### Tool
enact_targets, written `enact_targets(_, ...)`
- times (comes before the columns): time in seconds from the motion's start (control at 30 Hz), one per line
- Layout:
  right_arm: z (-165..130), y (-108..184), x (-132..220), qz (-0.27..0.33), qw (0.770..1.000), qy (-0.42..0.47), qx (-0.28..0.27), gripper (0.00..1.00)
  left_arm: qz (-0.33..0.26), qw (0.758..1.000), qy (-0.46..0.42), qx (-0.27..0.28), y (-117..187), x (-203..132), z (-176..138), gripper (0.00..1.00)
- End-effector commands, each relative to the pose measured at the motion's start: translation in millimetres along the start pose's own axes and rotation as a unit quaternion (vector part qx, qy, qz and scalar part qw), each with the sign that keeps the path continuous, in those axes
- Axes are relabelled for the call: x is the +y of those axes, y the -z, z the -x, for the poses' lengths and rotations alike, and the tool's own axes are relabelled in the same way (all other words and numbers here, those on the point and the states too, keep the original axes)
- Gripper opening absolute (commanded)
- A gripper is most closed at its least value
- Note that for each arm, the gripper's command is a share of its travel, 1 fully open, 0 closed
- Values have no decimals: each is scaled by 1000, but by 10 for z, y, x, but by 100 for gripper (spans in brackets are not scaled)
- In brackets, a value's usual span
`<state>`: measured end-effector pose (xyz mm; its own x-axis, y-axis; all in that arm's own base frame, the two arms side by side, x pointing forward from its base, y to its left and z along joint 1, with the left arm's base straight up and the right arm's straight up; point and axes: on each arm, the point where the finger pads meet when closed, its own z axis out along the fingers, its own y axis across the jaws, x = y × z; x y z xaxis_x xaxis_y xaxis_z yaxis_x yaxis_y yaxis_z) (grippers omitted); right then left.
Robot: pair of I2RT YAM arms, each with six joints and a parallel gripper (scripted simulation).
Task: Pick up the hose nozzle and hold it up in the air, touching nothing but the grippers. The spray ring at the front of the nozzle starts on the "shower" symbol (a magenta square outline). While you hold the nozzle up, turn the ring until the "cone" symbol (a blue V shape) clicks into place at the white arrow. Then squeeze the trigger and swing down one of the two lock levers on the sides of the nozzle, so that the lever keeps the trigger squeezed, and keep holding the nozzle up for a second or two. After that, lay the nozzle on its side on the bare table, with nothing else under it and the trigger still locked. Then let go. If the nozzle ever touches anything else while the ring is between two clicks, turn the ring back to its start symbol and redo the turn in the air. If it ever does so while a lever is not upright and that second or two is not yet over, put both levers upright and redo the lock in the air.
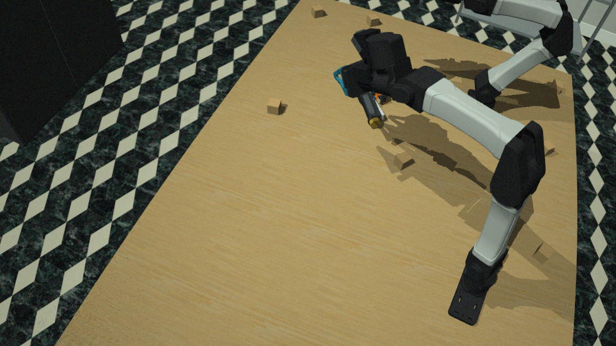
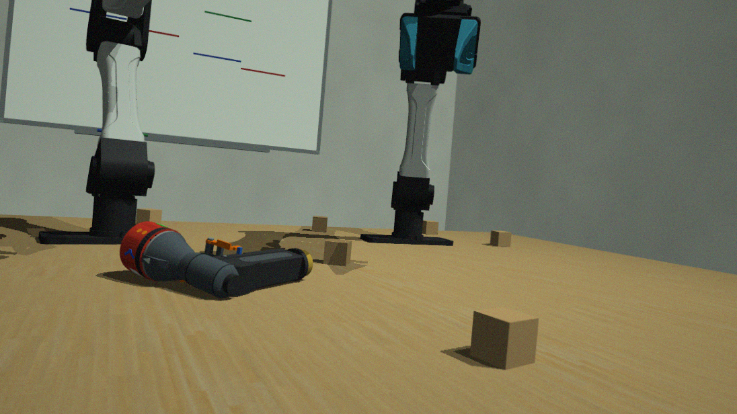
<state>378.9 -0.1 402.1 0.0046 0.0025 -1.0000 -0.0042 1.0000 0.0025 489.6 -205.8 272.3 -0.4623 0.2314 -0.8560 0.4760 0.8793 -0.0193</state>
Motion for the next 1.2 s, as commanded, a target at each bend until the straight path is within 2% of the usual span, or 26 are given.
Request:
enact_targets(0.0, 58, 4, 9, 0, 1000, 2, -6, 37, 13, 999, 3, -36, 99, 83, 141, 50)
enact_targets(0.07, 108, -9, 66, 7, 1000, 4, -7, 37, 23, 999, 7, -48, 226, 168, 179, 50)
enact_targets(0.17, -20, -39, 2, -1, 1000, 2, 2, 37, 44, 996, 13, -70, 409, 319, 239, 50)
enact_targets(0.47, -29, -55, 52, 5, 1000, 4, 8, 37, 99, 985, 29, -135, 969, 679, 352, 50)
enact_targets(0.6, -10, -65, 68, 7, 1000, 3, 6, 37, 109, 983, 31, -145, 1081, 734, 348, 50)
enact_targets(0.67, -5, -66, 19, 0, 1000, 3, 7, 37, 122, 979, 34, -159, 1212, 803, 355, 50)
enact_targets(0.8, 194, 12, 27, 1, 1000, 4, -22, 37, 150, 969, 41, -190, 1497, 944, 368, 50)
enact_targets(0.9, 27, -7, 44, 3, 1000, 4, 2, 37, 170, 961, 44, -212, 1704, 1031, 360, 50)
enact_targets(1.03, 150, 15, 25, 0, 1000, 4, -16, 37, 197, 949, 49, -241, 1983, 1131, 332, 50)
enact_targets(1.13, 75, 9, 6, -2, 1000, 3, -7, 37, 203, 946, 50, -246, 2028, 1160, 311, 50)
enact_targets(1.17, 161, 21, 18, 0, 1000, 3, -14, 37, 208, 944, 50, -252, 2104, 1164, 301, 50)
